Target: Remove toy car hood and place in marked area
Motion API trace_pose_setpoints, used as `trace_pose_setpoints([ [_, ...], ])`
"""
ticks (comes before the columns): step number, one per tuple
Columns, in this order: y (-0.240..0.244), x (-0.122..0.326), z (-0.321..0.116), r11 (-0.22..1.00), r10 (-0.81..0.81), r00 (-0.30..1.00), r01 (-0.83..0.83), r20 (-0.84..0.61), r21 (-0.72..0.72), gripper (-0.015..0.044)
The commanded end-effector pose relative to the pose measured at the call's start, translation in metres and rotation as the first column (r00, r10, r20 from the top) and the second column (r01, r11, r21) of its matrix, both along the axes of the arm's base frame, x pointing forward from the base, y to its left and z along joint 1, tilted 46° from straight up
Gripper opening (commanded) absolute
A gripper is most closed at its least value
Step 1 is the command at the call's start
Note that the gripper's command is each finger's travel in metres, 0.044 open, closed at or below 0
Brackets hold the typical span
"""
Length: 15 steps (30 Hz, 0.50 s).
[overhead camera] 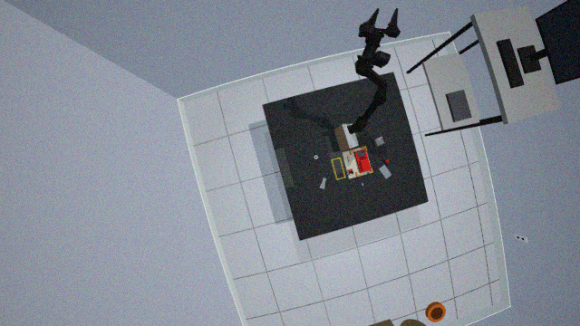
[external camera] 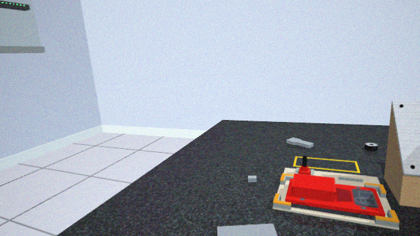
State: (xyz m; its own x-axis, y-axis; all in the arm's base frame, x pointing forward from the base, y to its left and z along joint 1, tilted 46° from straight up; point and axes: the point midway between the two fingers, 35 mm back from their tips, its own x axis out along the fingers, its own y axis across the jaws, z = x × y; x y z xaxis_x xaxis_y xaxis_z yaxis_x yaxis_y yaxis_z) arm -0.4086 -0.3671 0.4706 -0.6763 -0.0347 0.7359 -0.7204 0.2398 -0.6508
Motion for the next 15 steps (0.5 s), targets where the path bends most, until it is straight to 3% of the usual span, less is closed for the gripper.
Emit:
trace_pose_setpoints([
  [1, -0.032, 0.018, -0.007, 0.992, 0.119, 0.992, -0.120, 0.027, 0.025, 0.0440],
  [15, -0.135, 0.099, -0.044, 0.869, 0.453, 0.874, -0.477, 0.177, 0.131, 0.0440],
])
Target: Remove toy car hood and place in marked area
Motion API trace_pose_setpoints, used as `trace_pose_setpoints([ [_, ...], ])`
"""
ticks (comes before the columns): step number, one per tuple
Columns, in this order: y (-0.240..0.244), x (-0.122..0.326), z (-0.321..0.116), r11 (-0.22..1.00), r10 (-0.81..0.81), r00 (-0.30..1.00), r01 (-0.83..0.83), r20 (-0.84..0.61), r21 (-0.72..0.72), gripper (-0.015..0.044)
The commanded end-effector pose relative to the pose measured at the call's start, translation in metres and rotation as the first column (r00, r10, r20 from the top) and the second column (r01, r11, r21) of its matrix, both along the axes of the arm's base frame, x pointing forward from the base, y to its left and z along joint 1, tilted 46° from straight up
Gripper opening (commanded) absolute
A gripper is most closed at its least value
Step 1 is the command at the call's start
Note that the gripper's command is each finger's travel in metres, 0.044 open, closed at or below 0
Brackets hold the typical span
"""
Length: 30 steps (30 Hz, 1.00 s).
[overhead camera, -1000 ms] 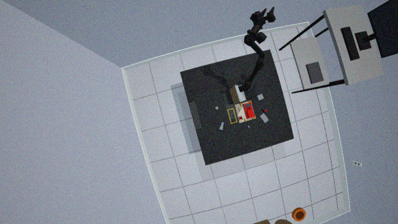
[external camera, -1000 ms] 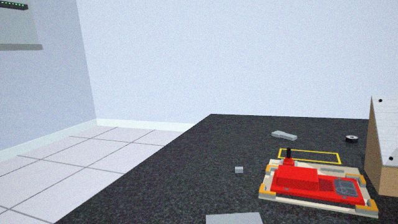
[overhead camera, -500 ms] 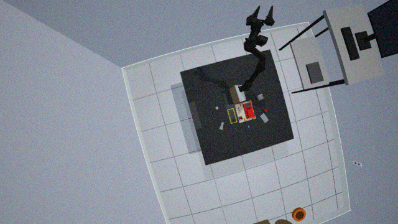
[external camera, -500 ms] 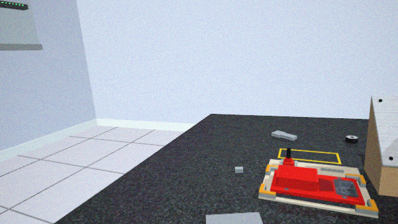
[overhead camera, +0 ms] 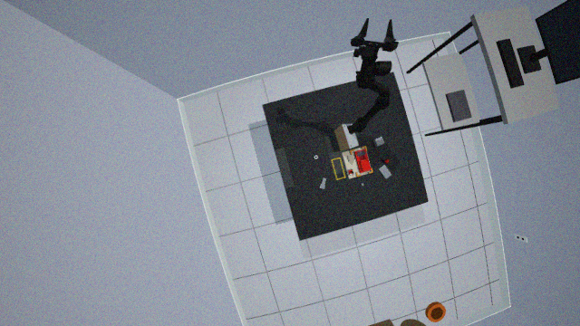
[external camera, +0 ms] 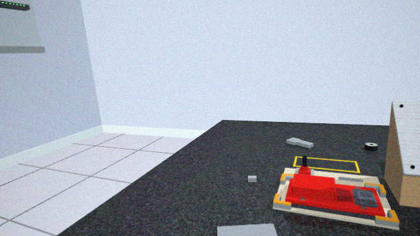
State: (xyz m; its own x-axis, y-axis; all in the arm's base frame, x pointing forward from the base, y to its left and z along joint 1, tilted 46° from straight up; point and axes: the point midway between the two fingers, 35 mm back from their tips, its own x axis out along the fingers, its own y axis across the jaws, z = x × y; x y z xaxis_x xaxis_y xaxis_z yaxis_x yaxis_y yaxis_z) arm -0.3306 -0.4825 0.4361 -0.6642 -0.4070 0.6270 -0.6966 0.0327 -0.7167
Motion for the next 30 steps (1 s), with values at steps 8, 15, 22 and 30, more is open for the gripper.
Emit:
trace_pose_setpoints([
  [8, -0.065, 0.075, -0.033, 0.953, 0.281, 0.953, -0.291, 0.117, 0.088, 0.0440],
  [15, -0.101, 0.134, -0.059, 0.867, 0.453, 0.863, -0.485, 0.226, 0.115, 0.0440],
  [22, -0.127, 0.199, -0.086, 0.746, 0.585, 0.733, -0.654, 0.348, 0.123, 0.0440],
  [30, -0.144, 0.277, -0.119, 0.581, 0.672, 0.550, -0.807, 0.495, 0.109, 0.0440],
])
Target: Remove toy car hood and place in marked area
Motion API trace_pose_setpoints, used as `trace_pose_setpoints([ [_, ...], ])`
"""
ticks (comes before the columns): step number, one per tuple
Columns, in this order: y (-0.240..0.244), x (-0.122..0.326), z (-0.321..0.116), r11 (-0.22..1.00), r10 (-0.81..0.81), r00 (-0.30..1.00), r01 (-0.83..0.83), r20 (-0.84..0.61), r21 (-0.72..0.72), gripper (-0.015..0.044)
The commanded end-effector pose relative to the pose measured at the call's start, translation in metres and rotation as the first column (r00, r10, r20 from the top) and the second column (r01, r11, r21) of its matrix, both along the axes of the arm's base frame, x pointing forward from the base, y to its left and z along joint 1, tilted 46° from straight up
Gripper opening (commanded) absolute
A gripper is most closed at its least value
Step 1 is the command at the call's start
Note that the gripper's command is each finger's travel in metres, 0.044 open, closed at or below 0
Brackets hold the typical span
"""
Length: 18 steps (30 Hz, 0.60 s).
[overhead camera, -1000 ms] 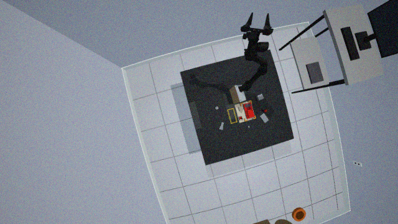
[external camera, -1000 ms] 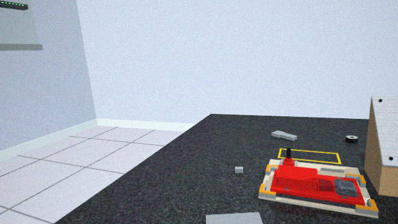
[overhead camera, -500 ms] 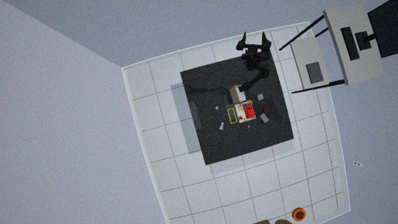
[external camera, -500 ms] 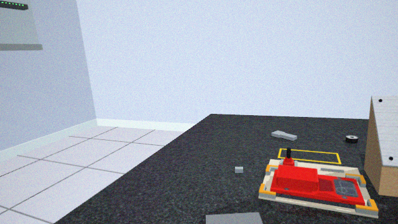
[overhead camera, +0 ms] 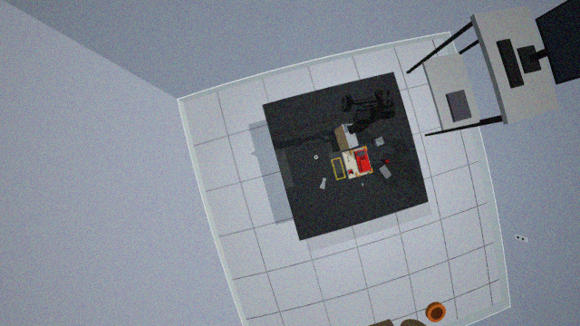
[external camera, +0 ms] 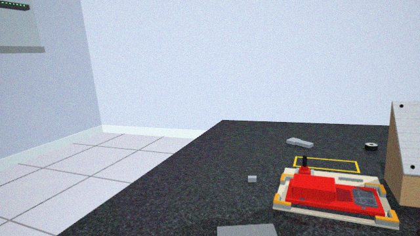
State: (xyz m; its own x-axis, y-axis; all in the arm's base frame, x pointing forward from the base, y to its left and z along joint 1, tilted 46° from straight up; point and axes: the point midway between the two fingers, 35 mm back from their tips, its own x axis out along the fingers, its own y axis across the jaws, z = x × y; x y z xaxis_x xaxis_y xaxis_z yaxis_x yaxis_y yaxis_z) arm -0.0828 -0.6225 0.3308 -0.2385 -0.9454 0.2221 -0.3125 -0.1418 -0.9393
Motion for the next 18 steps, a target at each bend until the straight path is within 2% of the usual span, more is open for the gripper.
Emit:
trace_pose_setpoints([
  [1, -0.005, 0.039, -0.018, 0.993, 0.102, 0.993, -0.106, 0.067, 0.059, 0.0440],
  [18, 0.014, 0.188, -0.079, 0.859, 0.375, 0.859, -0.463, 0.348, 0.216, 0.0440],
])
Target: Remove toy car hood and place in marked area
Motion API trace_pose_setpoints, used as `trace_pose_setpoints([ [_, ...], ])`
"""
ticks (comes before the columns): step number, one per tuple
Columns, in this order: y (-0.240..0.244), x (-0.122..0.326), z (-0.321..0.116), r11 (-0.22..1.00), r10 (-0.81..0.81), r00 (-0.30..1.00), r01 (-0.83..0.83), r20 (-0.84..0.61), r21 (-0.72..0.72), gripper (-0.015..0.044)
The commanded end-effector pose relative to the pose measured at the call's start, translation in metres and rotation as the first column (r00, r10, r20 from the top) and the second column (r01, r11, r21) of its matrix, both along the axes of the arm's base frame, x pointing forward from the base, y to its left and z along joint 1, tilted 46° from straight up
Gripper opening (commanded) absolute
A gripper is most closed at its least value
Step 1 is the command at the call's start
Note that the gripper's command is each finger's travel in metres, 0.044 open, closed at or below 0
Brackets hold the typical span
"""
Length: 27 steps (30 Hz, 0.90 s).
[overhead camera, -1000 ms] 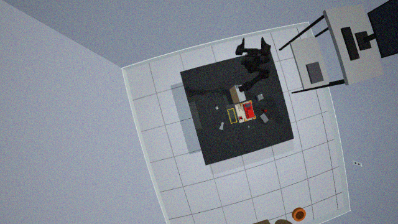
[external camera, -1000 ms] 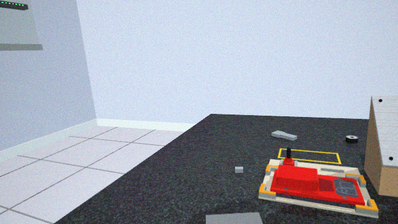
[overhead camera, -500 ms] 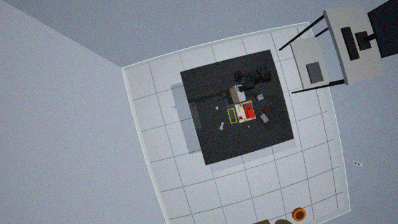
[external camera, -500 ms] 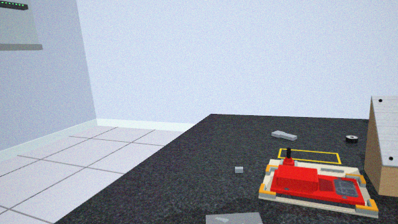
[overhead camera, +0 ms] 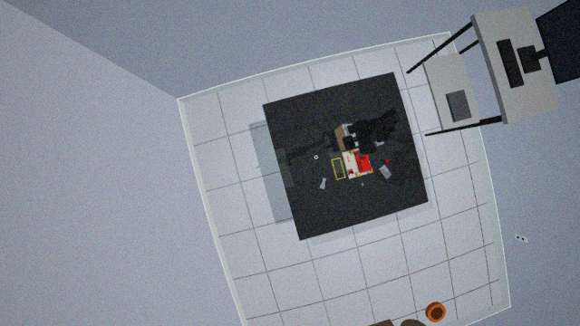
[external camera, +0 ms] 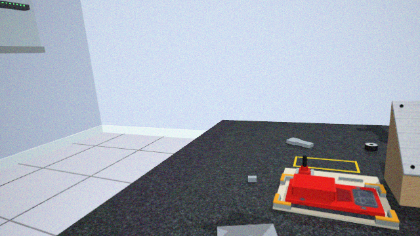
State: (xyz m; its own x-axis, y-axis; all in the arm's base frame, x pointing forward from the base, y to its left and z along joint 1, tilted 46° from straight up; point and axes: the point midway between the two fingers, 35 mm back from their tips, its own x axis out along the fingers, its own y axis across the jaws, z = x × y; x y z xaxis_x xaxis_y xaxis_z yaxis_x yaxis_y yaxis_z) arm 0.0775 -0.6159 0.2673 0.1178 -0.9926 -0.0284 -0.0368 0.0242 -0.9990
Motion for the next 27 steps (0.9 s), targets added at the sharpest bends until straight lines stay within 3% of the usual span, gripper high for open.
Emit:
trace_pose_setpoints([
  [1, 0.010, 0.037, -0.020, 0.993, 0.084, 0.995, -0.089, 0.059, 0.083, 0.0440],
  [16, 0.072, 0.160, -0.082, 0.857, 0.246, 0.919, -0.355, 0.308, 0.374, 0.0440],
  [27, 0.131, 0.225, -0.116, 0.707, 0.327, 0.862, -0.495, 0.388, 0.505, 0.0440],
])
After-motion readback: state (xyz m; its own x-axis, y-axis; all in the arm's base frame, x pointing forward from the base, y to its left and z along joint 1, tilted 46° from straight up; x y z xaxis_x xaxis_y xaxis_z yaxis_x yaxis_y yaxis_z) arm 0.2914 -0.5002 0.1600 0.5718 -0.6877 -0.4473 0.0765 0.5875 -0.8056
